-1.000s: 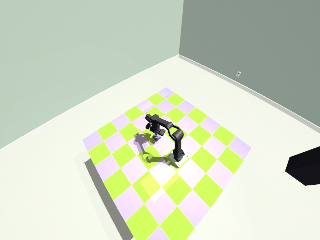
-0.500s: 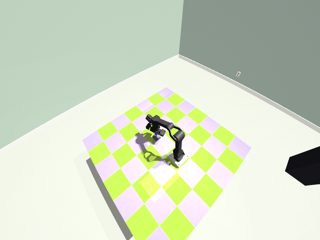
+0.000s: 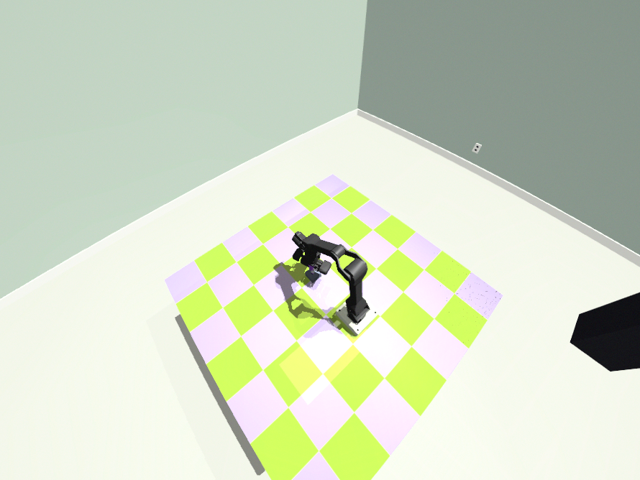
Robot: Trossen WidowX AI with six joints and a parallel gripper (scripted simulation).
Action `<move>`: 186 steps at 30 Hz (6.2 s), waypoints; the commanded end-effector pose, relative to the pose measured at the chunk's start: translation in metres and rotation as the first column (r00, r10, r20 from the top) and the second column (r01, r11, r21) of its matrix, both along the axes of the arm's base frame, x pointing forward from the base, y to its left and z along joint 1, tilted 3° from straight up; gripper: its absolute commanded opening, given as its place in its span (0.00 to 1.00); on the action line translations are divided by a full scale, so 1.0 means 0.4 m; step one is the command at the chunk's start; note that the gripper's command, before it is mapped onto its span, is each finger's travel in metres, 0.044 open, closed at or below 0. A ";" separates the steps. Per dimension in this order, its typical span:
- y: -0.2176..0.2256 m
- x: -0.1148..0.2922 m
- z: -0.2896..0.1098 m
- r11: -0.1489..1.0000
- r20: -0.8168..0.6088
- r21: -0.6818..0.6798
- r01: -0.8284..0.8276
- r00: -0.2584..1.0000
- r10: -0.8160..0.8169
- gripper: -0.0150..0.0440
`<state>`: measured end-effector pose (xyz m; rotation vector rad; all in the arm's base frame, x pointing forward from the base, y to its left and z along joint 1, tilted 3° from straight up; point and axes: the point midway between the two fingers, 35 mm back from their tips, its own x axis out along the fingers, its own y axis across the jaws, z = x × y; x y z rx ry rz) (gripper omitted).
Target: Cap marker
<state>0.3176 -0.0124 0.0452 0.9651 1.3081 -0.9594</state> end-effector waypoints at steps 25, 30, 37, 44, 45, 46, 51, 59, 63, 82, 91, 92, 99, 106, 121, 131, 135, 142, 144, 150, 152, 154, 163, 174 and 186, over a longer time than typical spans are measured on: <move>-0.003 -0.013 -0.111 1.000 -0.048 0.010 -0.004 0.999 0.004 0.25; -0.003 -0.013 -0.111 1.000 -0.048 0.010 -0.004 0.999 0.004 0.25; -0.003 -0.013 -0.112 1.000 -0.048 0.010 -0.004 0.999 0.004 0.25; -0.003 -0.013 -0.112 1.000 -0.048 0.010 -0.004 0.999 0.004 0.25; -0.003 -0.013 -0.112 1.000 -0.048 0.010 -0.004 0.999 0.004 0.25; -0.003 -0.013 -0.112 1.000 -0.048 0.010 -0.004 0.999 0.004 0.25; -0.003 -0.013 -0.112 1.000 -0.048 0.010 -0.004 0.999 0.004 0.25; -0.003 -0.013 -0.112 1.000 -0.048 0.010 -0.004 0.999 0.004 0.25; -0.003 -0.013 -0.112 1.000 -0.048 0.010 -0.004 0.999 0.004 0.25; -0.004 -0.013 -0.112 1.000 -0.048 0.010 -0.004 0.999 0.004 0.25; -0.004 -0.013 -0.112 1.000 -0.048 0.010 -0.004 0.999 0.004 0.25; -0.004 -0.013 -0.112 1.000 -0.048 0.010 -0.004 0.999 0.004 0.25; -0.004 -0.013 -0.112 1.000 -0.048 0.010 -0.004 0.999 0.004 0.25; -0.004 -0.013 -0.113 1.000 -0.048 0.010 -0.004 0.999 0.004 0.25; -0.004 -0.013 -0.113 1.000 -0.048 0.010 -0.004 0.999 0.004 0.25; -0.004 -0.012 -0.113 1.000 -0.048 0.010 -0.004 0.999 0.004 0.25; -0.004 -0.012 -0.113 1.000 -0.048 0.010 -0.004 0.999 0.004 0.25; -0.004 -0.012 -0.113 1.000 -0.048 0.010 -0.004 0.999 0.004 0.25; -0.004 -0.012 -0.113 1.000 -0.048 0.010 -0.004 0.999 0.004 0.25; -0.004 -0.012 -0.113 1.000 -0.048 0.010 -0.004 0.999 0.004 0.25; -0.004 -0.012 -0.113 1.000 -0.048 0.010 -0.004 0.999 0.004 0.25; -0.004 -0.012 -0.113 1.000 -0.048 0.010 -0.004 0.999 0.004 0.25; -0.004 -0.012 -0.113 1.000 -0.048 0.010 -0.004 0.999 0.004 0.25; -0.004 -0.012 -0.113 1.000 -0.048 0.010 -0.004 0.999 0.004 0.25; -0.004 -0.012 -0.113 1.000 -0.048 0.010 -0.004 0.999 0.004 0.25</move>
